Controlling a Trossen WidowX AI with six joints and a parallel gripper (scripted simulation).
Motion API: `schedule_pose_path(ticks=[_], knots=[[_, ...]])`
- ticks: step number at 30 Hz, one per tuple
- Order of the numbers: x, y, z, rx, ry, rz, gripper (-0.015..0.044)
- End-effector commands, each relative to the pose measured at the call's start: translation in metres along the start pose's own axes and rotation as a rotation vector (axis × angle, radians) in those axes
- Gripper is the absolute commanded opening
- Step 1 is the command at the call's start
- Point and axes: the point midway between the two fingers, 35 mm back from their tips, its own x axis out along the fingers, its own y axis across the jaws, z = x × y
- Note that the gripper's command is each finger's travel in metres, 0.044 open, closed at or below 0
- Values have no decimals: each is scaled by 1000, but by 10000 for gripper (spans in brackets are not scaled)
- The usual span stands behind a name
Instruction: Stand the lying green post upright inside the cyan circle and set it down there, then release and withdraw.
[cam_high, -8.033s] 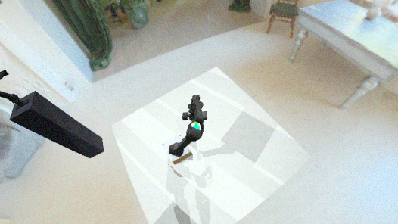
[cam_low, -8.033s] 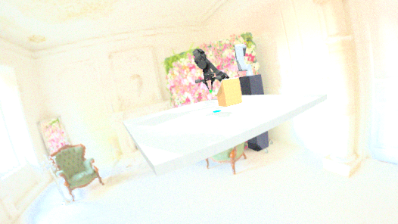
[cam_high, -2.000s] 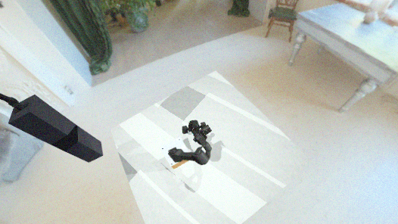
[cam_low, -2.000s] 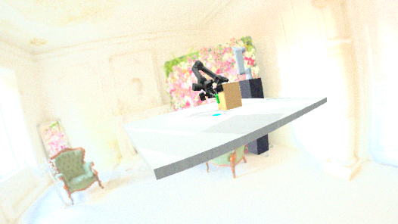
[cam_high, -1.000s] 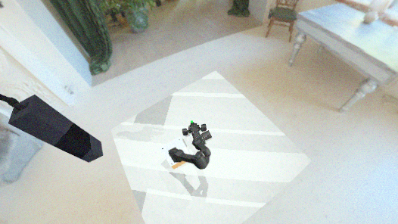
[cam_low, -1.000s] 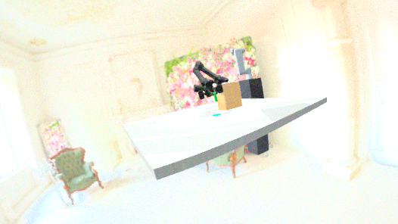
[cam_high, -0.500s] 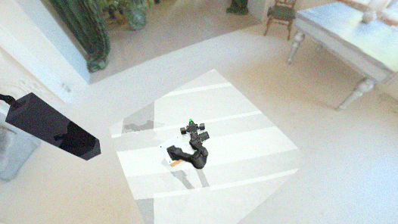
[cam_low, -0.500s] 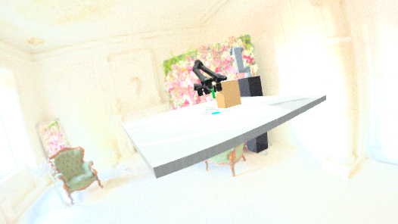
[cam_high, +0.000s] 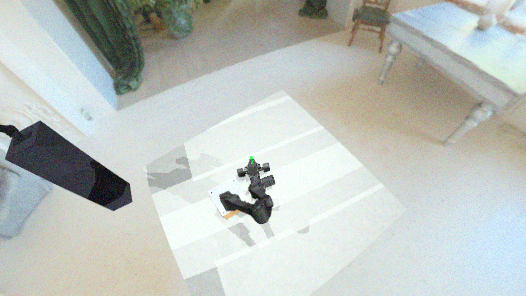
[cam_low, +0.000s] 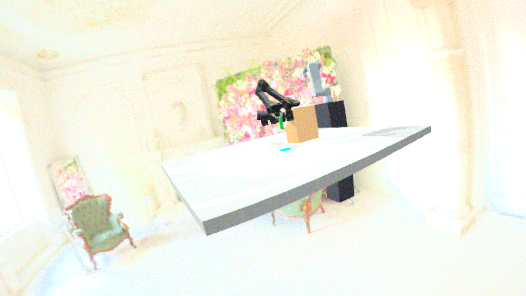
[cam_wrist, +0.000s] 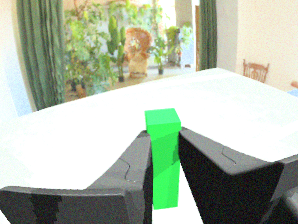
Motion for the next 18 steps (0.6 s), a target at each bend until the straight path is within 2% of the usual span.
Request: schedule_pose_path(ticks=[1,10,18], knots=[[0,0,1,-7,-6,-2,23],[0,-1,-1,-8,-5,-2,23],[2,-4,-26,-9,5,3,23]])
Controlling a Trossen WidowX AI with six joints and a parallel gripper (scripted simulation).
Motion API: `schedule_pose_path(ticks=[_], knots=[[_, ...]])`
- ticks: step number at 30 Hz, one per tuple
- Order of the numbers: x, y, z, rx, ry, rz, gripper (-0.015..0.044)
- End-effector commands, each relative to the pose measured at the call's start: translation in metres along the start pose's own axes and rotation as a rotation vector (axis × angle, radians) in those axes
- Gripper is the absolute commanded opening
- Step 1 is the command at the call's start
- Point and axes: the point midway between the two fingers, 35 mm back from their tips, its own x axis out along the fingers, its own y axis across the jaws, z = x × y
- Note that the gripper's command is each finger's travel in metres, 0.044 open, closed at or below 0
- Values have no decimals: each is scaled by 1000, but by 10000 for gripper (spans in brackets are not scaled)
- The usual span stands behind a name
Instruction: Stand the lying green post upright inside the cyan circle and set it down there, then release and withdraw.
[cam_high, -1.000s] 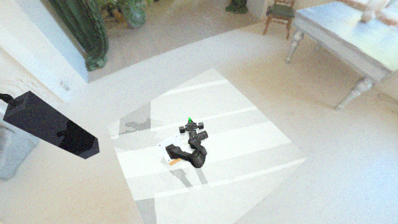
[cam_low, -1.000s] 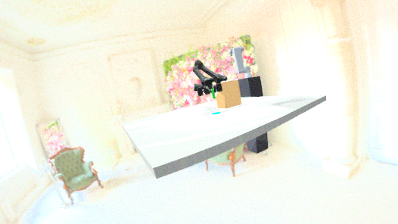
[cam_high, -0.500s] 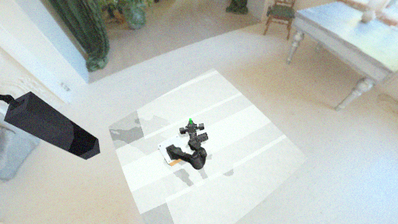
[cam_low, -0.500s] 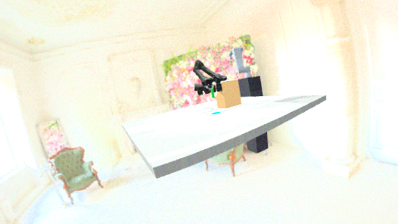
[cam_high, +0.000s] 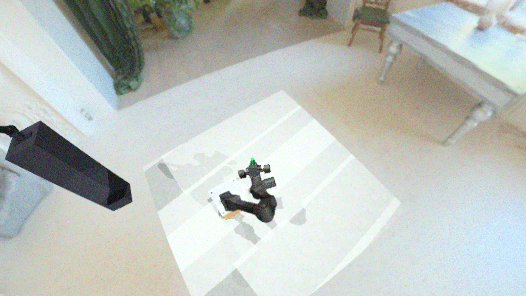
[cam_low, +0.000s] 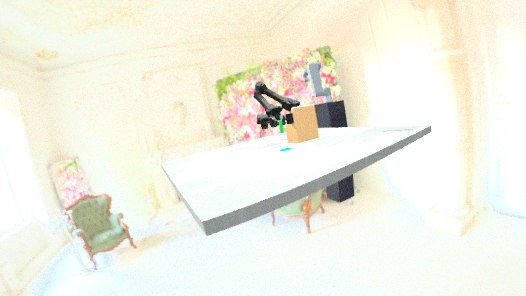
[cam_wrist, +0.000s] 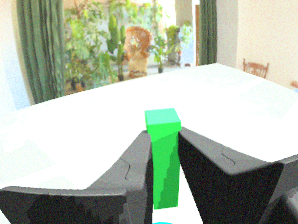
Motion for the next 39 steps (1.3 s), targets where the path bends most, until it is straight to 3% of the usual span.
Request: schedule_pose_path(ticks=[1,27,39], knots=[[1,-2,-11,-5,-1,3,23],[11,4,-87,4,-2,2,23],[11,4,-90,5,-1,2,23]])
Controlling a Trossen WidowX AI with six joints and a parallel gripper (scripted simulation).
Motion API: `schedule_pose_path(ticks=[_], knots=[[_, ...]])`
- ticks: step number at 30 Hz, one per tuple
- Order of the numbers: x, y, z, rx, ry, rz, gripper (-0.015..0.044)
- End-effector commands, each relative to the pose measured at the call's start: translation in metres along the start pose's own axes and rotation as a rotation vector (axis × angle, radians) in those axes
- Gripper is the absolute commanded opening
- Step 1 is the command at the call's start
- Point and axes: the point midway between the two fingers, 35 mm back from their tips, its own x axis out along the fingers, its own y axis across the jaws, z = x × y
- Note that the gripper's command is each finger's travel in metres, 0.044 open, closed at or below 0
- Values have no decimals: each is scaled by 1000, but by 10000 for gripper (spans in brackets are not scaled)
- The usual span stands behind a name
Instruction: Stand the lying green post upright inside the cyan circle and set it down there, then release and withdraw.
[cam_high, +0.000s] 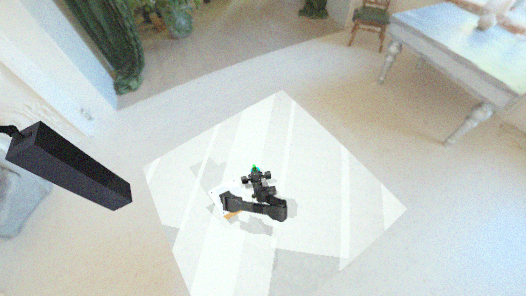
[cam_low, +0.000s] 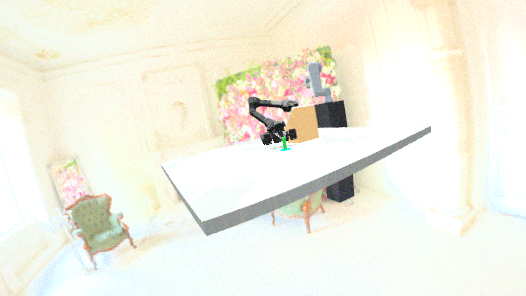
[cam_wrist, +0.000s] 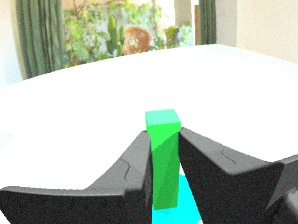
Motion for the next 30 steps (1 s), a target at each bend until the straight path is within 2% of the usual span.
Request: schedule_pose_path(ticks=[1,14,18,30], knots=[[0,0,0,-3,-1,2,49],[0,0,0,-3,-1,2,390],[-1,-1,8,-4,2,3,400],[-9,-2,75,-10,-4,0,400]])
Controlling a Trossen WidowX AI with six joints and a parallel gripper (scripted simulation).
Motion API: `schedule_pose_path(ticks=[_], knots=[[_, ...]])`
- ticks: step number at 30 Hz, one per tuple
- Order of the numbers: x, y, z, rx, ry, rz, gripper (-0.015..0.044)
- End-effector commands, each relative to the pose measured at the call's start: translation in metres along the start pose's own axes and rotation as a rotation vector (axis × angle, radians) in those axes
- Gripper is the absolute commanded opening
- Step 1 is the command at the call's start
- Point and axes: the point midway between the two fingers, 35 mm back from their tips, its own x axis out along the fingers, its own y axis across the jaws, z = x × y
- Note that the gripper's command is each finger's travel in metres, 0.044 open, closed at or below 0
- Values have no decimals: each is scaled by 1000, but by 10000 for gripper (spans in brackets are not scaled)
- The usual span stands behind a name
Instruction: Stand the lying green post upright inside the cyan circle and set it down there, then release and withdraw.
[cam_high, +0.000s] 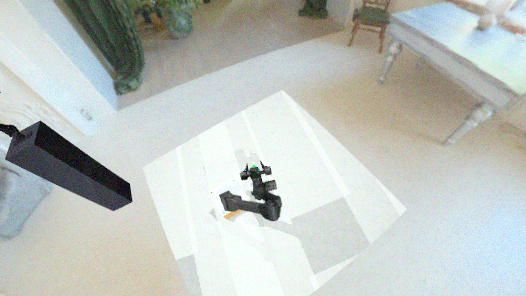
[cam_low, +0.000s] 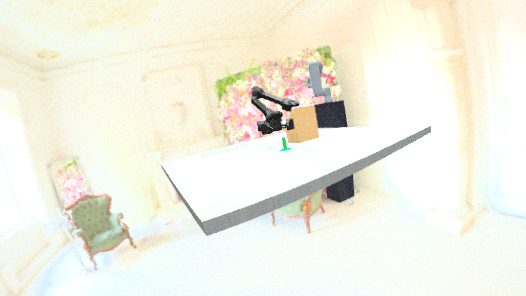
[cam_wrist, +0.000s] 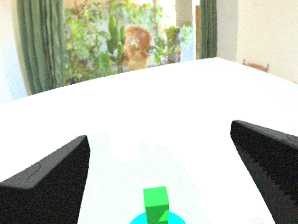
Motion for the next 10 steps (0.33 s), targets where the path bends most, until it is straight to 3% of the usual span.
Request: schedule_pose_path(ticks=[1,6,10], knots=[[-3,4,22,2,-7,-2,400],[-3,5,30,8,-6,3,400],[15,8,22,110,124,111,400]])
